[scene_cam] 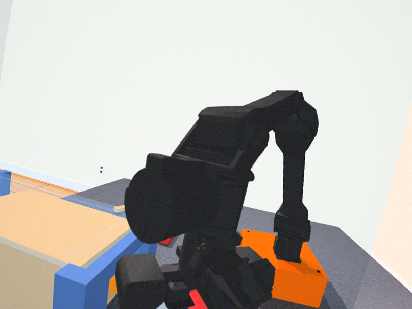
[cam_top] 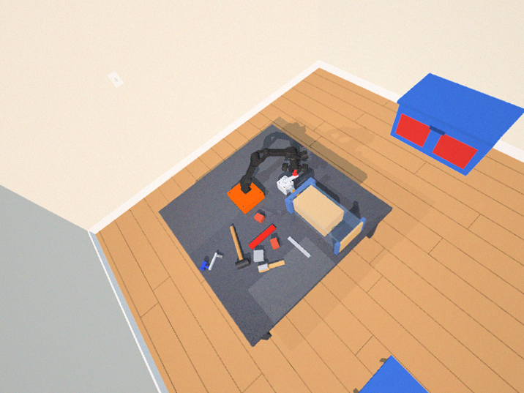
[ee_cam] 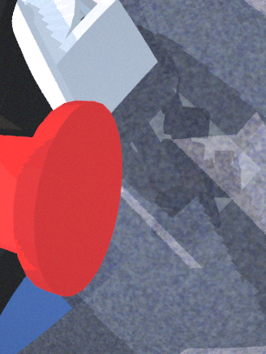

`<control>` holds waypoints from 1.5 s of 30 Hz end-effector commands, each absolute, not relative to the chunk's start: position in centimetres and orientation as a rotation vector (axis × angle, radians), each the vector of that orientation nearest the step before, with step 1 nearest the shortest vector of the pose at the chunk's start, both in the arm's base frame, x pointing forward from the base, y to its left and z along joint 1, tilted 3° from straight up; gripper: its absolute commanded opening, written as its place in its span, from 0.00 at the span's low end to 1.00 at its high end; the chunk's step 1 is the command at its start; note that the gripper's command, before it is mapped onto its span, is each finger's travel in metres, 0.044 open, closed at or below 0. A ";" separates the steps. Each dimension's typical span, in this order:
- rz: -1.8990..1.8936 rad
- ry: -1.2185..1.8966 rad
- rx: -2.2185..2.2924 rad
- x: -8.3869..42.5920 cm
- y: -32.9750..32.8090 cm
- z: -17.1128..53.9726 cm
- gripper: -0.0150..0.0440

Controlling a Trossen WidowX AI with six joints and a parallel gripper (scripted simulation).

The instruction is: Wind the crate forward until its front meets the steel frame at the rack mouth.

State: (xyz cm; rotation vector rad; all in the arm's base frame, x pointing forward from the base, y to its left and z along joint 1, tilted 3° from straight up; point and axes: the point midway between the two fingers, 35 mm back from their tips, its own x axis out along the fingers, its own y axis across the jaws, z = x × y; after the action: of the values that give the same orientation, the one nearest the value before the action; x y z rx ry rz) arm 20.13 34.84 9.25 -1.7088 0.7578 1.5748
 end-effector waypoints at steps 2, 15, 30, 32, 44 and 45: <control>1.616 0.760 -1.698 18.3 35.2 9.1 0.25; 1.617 0.760 -1.697 16.8 35.1 8.9 0.25; 1.618 0.761 -1.696 15.0 34.8 8.8 0.25; 1.618 0.761 -1.696 14.7 34.7 8.8 0.25; 1.619 0.762 -1.696 13.4 34.2 8.7 0.25; 1.619 0.762 -1.695 13.3 34.2 8.7 0.25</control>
State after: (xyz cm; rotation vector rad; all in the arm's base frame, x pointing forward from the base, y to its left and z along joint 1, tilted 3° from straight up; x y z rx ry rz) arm 14.59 34.60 8.89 -1.6963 0.7445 1.5901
